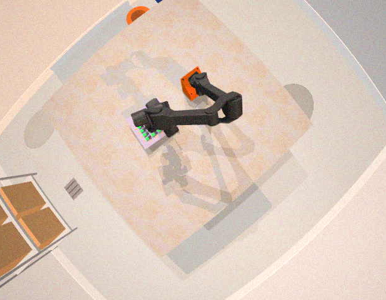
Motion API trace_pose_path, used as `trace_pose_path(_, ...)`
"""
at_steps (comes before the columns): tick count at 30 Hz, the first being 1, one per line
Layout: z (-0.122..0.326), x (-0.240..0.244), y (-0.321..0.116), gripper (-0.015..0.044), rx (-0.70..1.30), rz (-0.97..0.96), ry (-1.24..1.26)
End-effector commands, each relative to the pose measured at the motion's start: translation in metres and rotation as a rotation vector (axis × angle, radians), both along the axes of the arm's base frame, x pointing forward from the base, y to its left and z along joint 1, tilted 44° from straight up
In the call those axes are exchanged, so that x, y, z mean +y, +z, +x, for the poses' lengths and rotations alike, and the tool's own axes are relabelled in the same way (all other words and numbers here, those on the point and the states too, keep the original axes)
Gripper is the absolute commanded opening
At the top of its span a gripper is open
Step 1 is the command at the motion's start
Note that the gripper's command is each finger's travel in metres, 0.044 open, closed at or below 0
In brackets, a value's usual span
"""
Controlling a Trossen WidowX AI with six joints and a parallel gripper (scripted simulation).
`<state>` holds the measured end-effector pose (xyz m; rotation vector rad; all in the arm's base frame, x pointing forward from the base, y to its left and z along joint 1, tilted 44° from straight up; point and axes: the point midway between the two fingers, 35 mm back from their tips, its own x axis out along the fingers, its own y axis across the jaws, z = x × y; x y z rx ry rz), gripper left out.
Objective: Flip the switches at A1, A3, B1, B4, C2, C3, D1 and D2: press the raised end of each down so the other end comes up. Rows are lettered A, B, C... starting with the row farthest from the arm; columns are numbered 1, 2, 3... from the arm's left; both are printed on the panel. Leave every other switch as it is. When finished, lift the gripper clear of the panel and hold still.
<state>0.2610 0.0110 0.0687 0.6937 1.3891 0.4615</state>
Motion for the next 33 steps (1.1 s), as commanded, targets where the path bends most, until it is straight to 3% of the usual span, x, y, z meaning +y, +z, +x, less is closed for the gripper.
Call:
trace_pose_path(1,-0.007,0.006,0.004,0.0,0.009,0.006,-0.009)
trace_pose_path(7,-0.003,0.029,-0.02,0.0,-0.009,0.005,-0.026)
trace_pose_path(33,0.001,0.047,-0.039,0.0,-0.011,0.007,-0.027)
